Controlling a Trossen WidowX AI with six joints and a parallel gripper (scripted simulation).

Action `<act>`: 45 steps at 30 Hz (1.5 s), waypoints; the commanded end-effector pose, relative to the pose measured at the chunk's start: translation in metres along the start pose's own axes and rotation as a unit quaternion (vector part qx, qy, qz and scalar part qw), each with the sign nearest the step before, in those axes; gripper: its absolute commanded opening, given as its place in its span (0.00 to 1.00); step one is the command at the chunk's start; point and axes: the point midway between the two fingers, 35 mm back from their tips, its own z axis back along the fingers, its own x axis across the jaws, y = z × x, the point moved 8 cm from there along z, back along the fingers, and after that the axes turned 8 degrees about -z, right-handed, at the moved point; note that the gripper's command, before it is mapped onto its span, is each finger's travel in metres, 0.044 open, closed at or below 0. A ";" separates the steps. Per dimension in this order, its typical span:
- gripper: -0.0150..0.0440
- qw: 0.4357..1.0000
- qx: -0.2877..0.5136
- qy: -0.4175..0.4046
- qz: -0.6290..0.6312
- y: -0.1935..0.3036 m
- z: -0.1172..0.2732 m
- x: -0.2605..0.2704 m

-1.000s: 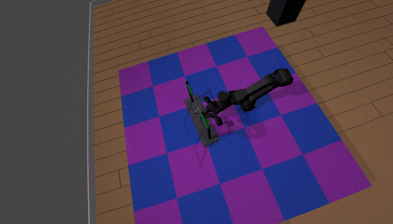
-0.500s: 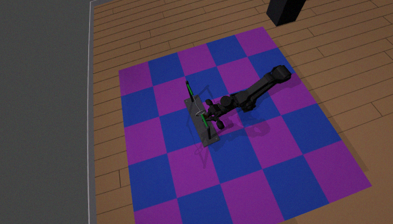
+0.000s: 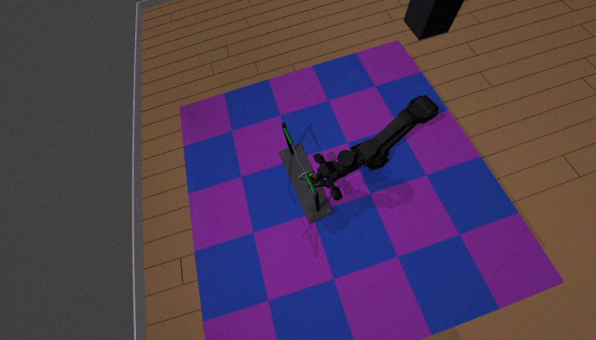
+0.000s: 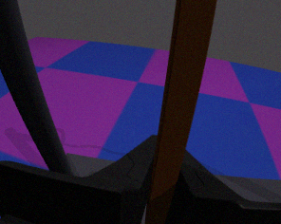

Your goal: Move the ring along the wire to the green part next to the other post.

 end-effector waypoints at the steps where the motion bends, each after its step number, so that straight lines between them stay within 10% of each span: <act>1: 0.00 1.000 -0.002 0.001 -0.003 0.001 0.000 0.005; 45: 0.00 1.000 -0.003 0.002 -0.003 0.019 -0.005 0.015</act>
